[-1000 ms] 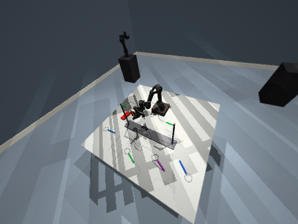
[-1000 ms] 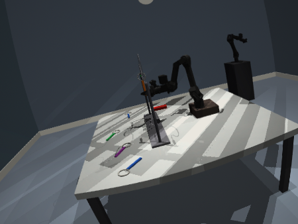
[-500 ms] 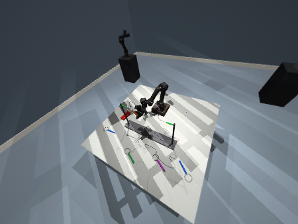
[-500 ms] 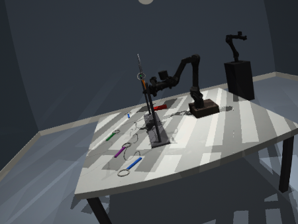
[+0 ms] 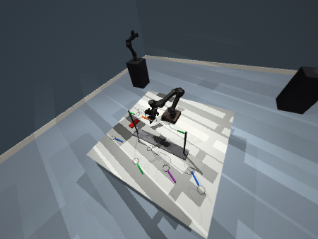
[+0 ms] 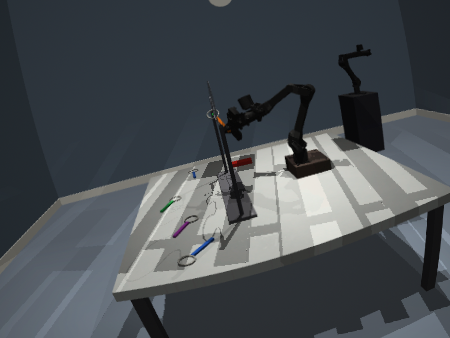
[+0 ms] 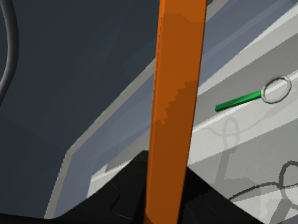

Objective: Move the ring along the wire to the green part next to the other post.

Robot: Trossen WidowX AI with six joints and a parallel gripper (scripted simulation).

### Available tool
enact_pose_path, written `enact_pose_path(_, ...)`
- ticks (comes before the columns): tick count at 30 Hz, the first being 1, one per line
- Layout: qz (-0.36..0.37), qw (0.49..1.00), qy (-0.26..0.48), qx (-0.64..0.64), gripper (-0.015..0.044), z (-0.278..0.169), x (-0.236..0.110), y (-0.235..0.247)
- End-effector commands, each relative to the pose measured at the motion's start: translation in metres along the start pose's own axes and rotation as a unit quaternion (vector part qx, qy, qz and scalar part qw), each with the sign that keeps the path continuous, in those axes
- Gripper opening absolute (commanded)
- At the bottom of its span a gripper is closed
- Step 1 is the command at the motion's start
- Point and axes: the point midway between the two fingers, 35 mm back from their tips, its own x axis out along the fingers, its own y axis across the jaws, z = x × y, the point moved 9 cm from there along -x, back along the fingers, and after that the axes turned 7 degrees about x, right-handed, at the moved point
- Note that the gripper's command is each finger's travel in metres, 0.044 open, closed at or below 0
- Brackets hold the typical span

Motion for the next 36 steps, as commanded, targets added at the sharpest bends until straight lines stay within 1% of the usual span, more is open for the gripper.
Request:
enact_pose_path(1, 0.014, 0.998, 0.035, 0.047, -0.0150, 0.005, -0.010, 0.015)
enact_pose_path(7, 0.042, 0.989, 0.085, 0.117, -0.0150, 0.015, -0.023, 0.033)
enact_pose_path(18, 0.084, 0.970, 0.092, 0.211, -0.0150, 0.021, -0.026, 0.055)
enact_pose_path(27, 0.119, 0.945, 0.095, 0.290, -0.0150, 0.030, -0.030, 0.075)
enact_pose_path(36, 0.140, 0.925, 0.097, 0.339, -0.0150, 0.039, -0.035, 0.089)
